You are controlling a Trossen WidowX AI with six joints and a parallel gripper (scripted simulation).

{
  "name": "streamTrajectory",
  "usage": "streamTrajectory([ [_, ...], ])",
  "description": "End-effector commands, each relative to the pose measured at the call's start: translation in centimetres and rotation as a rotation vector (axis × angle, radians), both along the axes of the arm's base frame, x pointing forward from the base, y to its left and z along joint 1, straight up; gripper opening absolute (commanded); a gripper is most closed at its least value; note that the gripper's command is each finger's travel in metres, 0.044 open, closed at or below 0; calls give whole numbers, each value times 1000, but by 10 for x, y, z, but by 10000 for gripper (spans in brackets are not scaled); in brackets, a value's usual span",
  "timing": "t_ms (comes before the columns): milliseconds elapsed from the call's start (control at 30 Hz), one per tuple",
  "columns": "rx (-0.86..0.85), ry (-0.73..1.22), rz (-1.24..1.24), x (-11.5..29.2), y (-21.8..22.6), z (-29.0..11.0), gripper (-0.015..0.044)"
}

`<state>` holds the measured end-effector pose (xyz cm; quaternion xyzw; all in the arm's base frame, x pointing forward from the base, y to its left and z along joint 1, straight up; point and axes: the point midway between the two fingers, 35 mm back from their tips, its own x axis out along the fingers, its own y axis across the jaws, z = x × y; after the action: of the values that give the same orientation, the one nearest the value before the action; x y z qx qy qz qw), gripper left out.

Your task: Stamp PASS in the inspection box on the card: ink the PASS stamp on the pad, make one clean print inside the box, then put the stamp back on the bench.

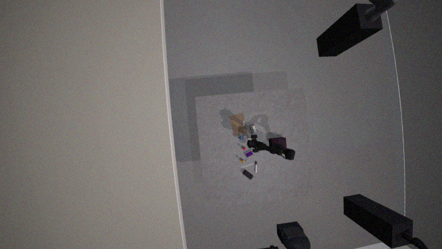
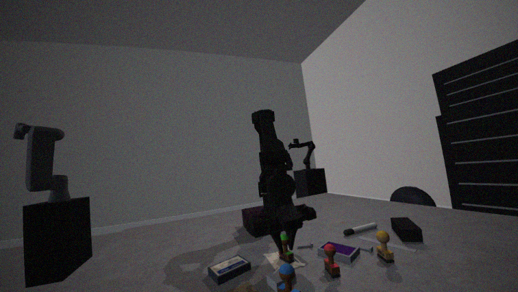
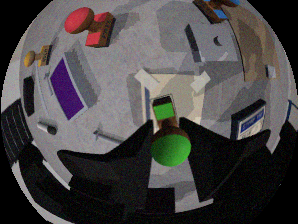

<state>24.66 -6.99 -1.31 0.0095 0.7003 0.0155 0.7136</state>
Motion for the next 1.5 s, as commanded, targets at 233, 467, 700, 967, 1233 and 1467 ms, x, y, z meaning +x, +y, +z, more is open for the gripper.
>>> streamTrajectory([
  [233, -1, 3, 0, -1, 0, 1, 0],
  [467, -1, 3, 0, -1, 0, 4, 0],
  [700, -1, 3, 0, -1, 0, 8, 0],
  [967, -1, 3, 0, 0, 0, 17, 0],
  [1233, -1, 3, 0, 1, -1, 29, 0],
  [1467, -1, 2, 0, 1, -1, 40, 0],
])
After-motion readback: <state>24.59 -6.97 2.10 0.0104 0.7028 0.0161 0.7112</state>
